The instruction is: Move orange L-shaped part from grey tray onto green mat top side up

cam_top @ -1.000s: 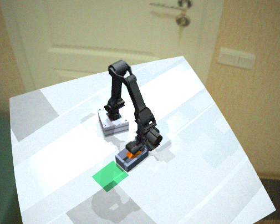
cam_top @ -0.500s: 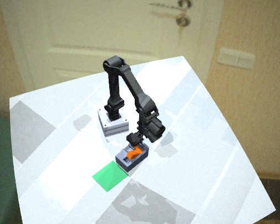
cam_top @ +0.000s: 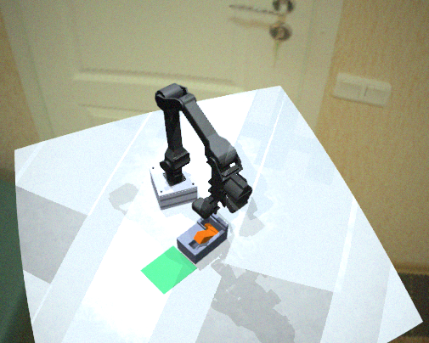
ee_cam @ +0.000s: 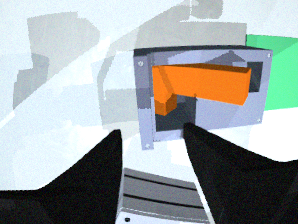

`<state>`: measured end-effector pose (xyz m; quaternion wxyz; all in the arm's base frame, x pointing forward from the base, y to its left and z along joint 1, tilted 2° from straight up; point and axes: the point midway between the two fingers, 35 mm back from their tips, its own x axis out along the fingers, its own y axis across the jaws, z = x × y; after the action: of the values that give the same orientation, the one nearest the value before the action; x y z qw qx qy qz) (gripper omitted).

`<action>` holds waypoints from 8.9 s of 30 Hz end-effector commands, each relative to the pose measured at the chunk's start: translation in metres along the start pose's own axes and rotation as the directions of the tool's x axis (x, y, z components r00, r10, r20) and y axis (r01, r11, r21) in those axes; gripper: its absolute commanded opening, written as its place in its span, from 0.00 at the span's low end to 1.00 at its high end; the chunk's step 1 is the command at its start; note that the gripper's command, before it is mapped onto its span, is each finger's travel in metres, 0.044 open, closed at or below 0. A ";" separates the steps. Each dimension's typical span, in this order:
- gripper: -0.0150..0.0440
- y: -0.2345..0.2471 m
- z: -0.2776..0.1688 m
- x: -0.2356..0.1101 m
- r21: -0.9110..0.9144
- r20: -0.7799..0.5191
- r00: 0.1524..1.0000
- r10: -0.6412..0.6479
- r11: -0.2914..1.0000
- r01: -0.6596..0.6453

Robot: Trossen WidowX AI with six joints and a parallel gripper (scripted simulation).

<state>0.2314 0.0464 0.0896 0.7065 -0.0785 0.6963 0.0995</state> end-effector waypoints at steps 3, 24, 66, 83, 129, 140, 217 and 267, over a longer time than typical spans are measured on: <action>0.56 0.000 0.001 0.000 0.000 0.004 1.000 0.000 1.000 0.000; 0.73 -0.035 0.008 -0.002 0.659 -0.002 1.000 -0.006 0.752 0.006; 0.73 -0.079 0.009 0.050 1.000 -0.011 1.000 -0.010 0.003 0.011; 0.73 -0.079 0.008 0.077 1.000 -0.011 1.000 -0.010 0.003 0.011; 0.25 -0.078 0.009 0.041 1.000 -0.010 1.000 -0.010 0.003 0.010; 0.25 -0.078 0.009 0.024 1.000 -0.010 1.000 -0.010 0.003 0.010; 0.25 -0.245 -0.006 -0.015 1.000 -0.012 1.000 -0.025 0.002 0.013; 0.25 -0.246 -0.007 0.062 1.000 -0.013 1.000 -0.025 0.002 0.013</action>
<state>0.2875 -0.1923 0.0268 0.5601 0.4366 0.5573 -0.4302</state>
